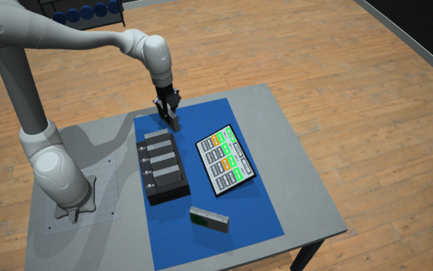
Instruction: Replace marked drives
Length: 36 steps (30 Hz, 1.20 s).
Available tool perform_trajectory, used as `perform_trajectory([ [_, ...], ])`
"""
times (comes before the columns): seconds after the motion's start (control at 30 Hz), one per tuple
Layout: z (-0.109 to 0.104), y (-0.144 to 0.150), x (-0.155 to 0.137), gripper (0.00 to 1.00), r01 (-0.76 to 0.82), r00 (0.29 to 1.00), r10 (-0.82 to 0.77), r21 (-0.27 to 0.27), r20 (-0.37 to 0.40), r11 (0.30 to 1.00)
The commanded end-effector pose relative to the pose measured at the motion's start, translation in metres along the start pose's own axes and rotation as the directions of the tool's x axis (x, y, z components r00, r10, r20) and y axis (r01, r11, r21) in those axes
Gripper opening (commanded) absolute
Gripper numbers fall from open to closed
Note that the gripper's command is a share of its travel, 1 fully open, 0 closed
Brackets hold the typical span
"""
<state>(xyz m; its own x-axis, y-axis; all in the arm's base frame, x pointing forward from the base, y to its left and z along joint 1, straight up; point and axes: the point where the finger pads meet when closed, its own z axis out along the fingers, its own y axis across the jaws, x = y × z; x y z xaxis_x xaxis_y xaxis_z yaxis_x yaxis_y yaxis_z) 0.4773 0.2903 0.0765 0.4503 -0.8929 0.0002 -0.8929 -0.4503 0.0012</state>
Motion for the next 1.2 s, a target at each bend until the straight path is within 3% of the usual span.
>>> perform_trajectory([
  [0.0, -0.0007, -0.0004, -0.0001, 0.24, 0.000, 1.000, 0.000, 0.001, 0.000, 1.000],
  [0.3, -0.0015, -0.0004, -0.0001, 0.24, 0.000, 1.000, 0.000, 0.001, 0.000, 1.000],
  [0.33, -0.0015, -0.0004, -0.0001, 0.10, 0.000, 1.000, 0.000, 0.001, 0.000, 1.000],
  [1.17, -0.0031, -0.0004, -0.0001, 0.10, 0.000, 1.000, 0.000, 0.001, 0.000, 1.000],
])
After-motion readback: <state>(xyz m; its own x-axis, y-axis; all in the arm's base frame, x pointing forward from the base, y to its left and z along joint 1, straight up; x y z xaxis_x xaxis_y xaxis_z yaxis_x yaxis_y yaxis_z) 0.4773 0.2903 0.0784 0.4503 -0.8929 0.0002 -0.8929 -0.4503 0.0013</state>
